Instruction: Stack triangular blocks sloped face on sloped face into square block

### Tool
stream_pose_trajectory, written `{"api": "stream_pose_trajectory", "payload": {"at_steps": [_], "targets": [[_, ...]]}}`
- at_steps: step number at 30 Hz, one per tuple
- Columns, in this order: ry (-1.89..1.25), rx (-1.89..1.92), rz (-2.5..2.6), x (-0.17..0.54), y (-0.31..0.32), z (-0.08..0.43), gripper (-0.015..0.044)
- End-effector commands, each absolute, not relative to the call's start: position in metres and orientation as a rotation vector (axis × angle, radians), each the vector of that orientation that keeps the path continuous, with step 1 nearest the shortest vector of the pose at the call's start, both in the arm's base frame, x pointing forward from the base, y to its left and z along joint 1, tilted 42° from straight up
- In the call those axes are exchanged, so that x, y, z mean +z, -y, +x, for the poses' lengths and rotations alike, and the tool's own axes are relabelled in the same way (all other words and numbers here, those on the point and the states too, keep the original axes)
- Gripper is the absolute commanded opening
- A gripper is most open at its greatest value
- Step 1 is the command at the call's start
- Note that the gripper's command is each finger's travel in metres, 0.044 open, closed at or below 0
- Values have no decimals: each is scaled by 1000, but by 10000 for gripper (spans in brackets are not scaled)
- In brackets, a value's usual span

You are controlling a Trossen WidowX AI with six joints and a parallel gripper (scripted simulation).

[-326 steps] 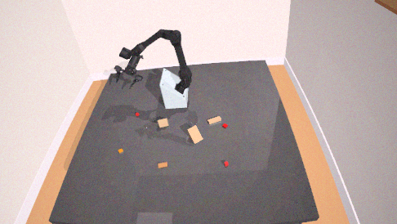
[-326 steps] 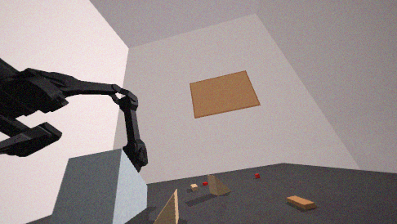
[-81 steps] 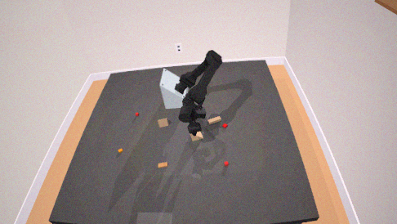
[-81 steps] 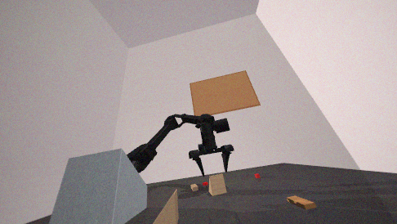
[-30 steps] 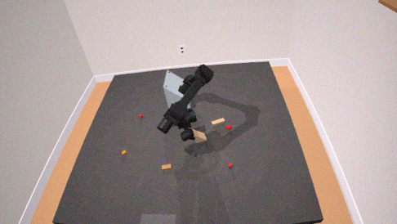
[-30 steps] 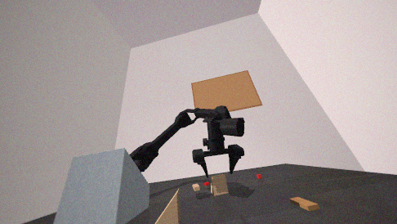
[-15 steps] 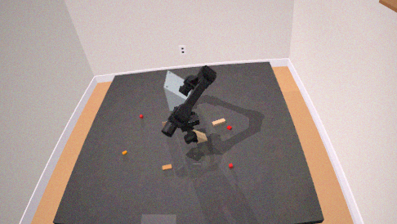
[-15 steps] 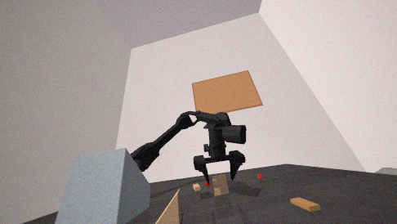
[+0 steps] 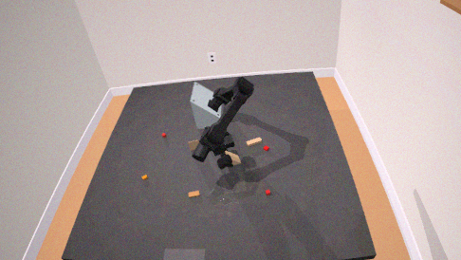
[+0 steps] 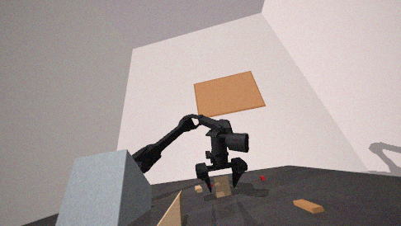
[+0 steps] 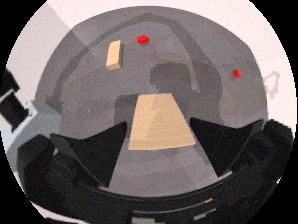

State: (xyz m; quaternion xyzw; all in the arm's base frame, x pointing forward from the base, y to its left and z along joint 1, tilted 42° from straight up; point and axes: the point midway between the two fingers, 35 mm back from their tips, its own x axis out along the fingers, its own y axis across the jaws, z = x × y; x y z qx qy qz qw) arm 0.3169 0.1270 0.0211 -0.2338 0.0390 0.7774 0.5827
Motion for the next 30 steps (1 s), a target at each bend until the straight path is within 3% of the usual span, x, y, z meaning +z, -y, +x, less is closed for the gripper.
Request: {"api": "stream_pose_trajectory", "payload": {"at_steps": [1, 7, 14, 21, 29, 30], "targets": [[-86, 1815, -542, 21, -132, 314, 440], [-78, 1818, -542, 19, -138, 311, 440], [-78, 1818, -542, 19, -138, 311, 256], [-78, 1818, -542, 19, -138, 311, 210], [-77, 1821, -545, 20, -136, 311, 0], [-82, 1819, -549, 20, -136, 311, 0]]}}
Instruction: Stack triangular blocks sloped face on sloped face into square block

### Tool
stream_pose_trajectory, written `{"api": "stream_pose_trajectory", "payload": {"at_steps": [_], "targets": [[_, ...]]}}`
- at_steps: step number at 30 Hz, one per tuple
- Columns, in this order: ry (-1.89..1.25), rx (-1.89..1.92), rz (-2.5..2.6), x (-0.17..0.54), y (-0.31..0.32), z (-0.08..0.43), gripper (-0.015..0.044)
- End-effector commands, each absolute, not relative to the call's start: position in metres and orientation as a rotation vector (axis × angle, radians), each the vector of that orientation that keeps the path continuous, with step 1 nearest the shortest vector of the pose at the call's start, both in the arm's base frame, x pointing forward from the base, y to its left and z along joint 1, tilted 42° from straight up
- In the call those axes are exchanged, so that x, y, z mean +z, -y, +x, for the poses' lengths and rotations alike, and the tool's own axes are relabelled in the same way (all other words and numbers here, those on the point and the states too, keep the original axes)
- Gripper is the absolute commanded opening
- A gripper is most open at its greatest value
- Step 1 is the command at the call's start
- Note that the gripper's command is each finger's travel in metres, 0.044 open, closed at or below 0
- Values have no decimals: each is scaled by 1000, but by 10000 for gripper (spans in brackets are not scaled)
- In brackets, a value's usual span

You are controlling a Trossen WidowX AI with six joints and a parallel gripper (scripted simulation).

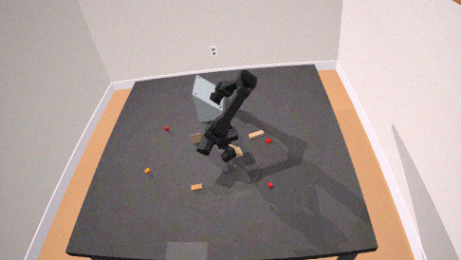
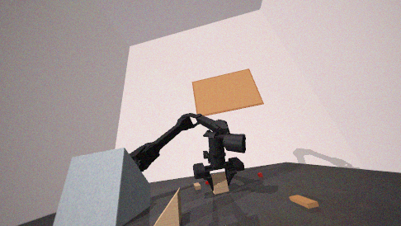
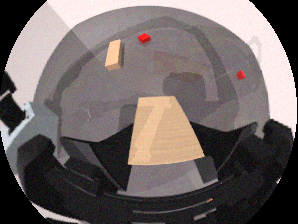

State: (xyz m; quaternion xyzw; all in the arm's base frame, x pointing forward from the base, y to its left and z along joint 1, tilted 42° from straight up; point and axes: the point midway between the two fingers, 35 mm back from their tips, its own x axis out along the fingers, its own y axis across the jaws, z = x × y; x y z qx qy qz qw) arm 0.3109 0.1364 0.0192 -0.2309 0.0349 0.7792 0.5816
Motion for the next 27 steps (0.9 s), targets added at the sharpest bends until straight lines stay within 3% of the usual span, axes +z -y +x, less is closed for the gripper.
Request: {"api": "stream_pose_trajectory", "payload": {"at_steps": [1, 27], "targets": [[-89, 1817, -556, 21, -136, 311, 0], [-553, 1560, -1146, 63, -146, 298, 0]]}}
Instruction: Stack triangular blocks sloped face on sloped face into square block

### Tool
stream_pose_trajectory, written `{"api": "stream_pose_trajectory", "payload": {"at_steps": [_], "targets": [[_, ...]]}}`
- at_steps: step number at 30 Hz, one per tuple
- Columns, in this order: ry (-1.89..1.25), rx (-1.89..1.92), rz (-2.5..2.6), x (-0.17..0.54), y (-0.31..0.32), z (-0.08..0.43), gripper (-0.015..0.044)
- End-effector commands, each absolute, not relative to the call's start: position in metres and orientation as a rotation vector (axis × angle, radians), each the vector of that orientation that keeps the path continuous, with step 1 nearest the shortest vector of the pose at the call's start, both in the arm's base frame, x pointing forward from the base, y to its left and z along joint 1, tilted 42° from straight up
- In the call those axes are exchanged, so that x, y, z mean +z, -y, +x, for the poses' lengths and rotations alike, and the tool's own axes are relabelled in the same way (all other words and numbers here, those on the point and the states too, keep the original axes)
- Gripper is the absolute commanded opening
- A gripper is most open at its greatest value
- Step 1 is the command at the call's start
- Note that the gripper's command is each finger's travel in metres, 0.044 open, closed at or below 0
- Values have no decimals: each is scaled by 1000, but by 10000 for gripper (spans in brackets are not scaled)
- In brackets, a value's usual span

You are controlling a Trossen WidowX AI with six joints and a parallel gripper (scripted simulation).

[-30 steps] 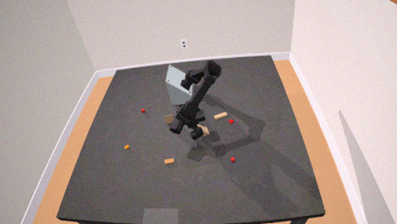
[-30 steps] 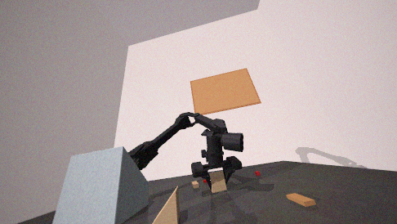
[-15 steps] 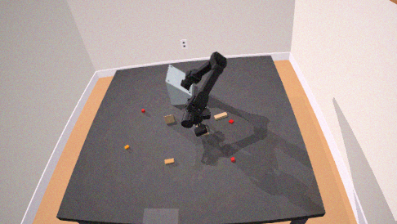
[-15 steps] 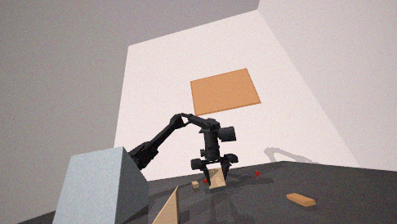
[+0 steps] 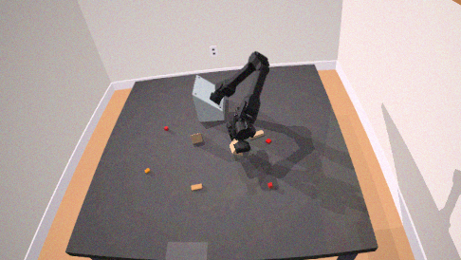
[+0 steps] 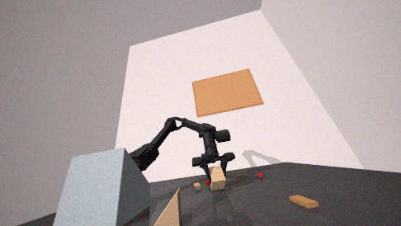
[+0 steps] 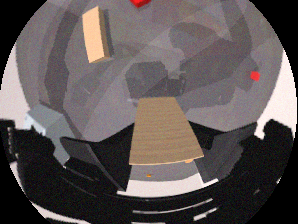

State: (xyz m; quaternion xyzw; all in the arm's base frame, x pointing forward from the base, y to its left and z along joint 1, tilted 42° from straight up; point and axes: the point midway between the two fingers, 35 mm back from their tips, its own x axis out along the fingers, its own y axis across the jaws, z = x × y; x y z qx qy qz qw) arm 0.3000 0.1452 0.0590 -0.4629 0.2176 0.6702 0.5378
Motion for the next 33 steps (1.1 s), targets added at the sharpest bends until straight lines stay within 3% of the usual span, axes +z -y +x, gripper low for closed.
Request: {"api": "stream_pose_trajectory", "payload": {"at_steps": [1, 23, 33], "targets": [[-570, 1547, -1168, 65, -147, 297, 0], [-939, 1201, -1613, 88, -175, 282, 0], [-899, 1244, -1574, 87, -172, 282, 263]]}}
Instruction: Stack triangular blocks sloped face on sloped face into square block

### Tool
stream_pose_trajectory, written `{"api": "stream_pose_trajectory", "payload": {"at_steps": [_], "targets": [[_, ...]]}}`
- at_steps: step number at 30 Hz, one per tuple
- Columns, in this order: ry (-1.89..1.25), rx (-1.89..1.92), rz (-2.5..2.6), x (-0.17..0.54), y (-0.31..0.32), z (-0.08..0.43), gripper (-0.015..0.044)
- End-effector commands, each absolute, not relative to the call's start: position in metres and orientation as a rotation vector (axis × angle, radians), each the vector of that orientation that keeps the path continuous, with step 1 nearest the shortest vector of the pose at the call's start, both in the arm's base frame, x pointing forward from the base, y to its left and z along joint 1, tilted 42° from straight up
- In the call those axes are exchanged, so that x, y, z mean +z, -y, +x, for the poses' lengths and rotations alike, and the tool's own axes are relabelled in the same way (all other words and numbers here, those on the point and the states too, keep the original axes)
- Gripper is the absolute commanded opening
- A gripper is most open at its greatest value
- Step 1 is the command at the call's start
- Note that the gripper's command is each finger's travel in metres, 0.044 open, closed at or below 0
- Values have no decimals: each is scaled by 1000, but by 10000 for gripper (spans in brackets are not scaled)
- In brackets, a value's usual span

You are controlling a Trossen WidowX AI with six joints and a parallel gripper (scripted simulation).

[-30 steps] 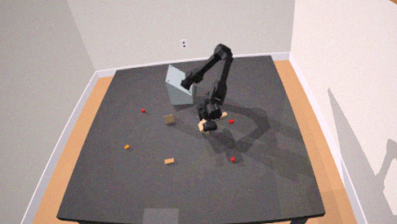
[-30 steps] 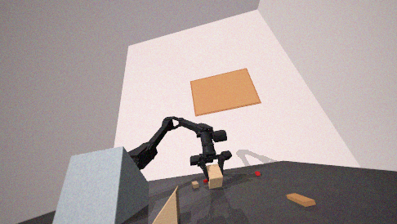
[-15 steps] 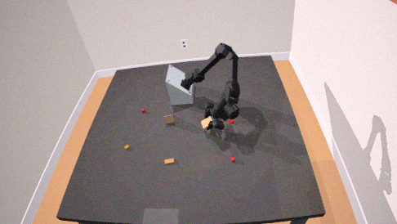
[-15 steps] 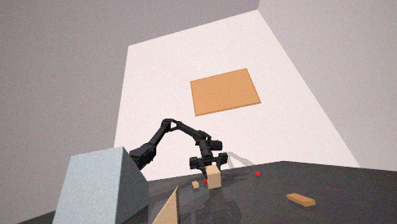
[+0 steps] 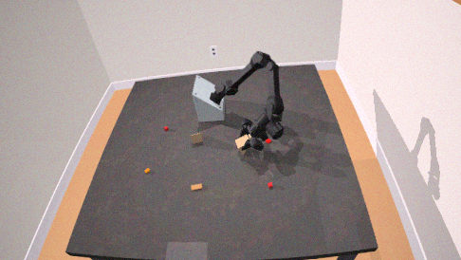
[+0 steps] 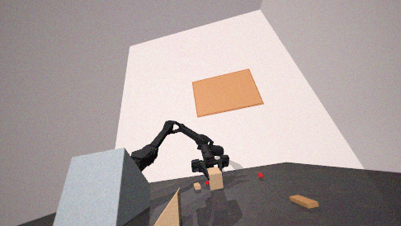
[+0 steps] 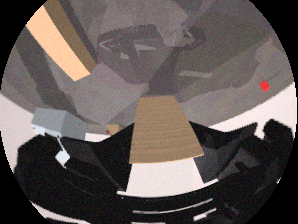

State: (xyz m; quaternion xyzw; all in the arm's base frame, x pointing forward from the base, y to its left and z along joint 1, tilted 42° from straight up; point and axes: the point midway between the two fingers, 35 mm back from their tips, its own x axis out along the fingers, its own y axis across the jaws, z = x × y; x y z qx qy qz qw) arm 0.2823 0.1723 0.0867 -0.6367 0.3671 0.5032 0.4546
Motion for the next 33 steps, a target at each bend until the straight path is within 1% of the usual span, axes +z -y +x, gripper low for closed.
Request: {"api": "stream_pose_trajectory", "payload": {"at_steps": [1, 7, 17, 19, 23, 25, 29, 33], "targets": [[-899, 1244, -1574, 87, -172, 282, 289], [-899, 1244, -1574, 87, -172, 282, 440], [-899, 1244, -1574, 89, -171, 283, 440], [-901, 1243, -1574, 103, -159, 286, 440], [-907, 1239, -1576, 152, -112, 290, 440], [-908, 1238, -1576, 160, -104, 289, 440], [-906, 1208, -1568, 160, -107, 293, 440], [-894, 1226, -1559, 173, -151, 279, 440]]}}
